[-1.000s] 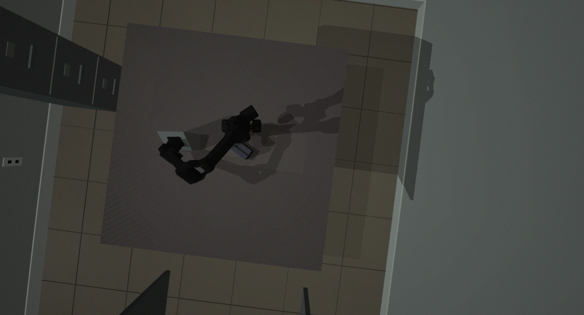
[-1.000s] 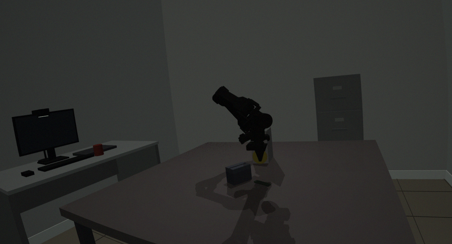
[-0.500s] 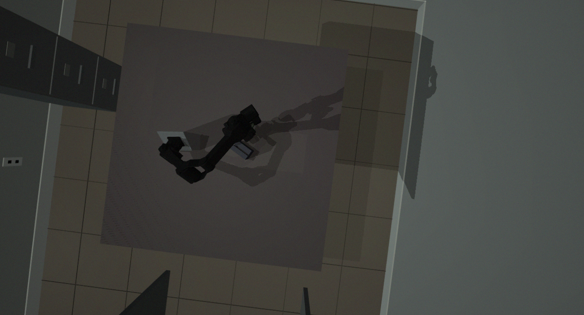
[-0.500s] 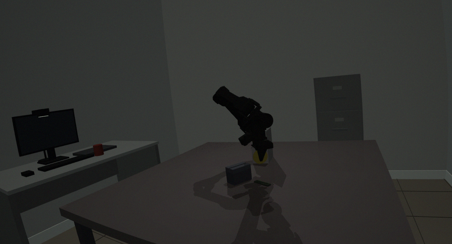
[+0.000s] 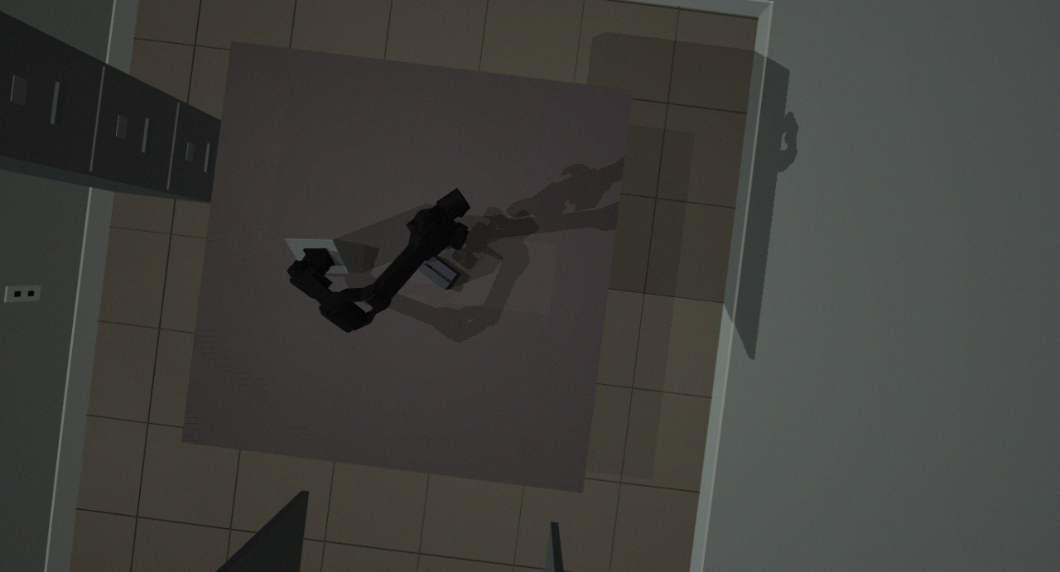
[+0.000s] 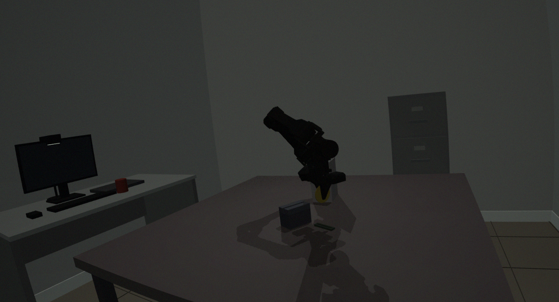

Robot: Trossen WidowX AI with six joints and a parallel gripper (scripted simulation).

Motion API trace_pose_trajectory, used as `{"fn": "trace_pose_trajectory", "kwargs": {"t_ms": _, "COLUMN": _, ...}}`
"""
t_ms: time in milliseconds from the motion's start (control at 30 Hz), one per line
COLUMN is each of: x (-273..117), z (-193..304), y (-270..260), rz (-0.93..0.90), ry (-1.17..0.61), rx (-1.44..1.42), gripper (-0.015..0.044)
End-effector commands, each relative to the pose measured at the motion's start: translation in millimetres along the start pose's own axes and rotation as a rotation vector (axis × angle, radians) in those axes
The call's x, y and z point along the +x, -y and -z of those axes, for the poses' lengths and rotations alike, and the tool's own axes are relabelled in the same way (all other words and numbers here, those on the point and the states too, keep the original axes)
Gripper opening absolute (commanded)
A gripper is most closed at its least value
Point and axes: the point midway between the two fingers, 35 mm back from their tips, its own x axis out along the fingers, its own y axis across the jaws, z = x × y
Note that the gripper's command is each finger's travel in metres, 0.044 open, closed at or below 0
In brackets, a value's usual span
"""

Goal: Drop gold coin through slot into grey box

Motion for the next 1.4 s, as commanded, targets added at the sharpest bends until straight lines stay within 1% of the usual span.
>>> {"fn": "trace_pose_trajectory", "kwargs": {"t_ms": 0, "x": 0, "z": -1, "y": 1, "rz": 0.0, "ry": -0.003, "rx": -0.02, "gripper": 0.0}}
{"fn": "trace_pose_trajectory", "kwargs": {"t_ms": 1367, "x": 0, "z": -42, "y": 98, "rz": 0.005, "ry": -0.003, "rx": -0.024, "gripper": 0.0}}
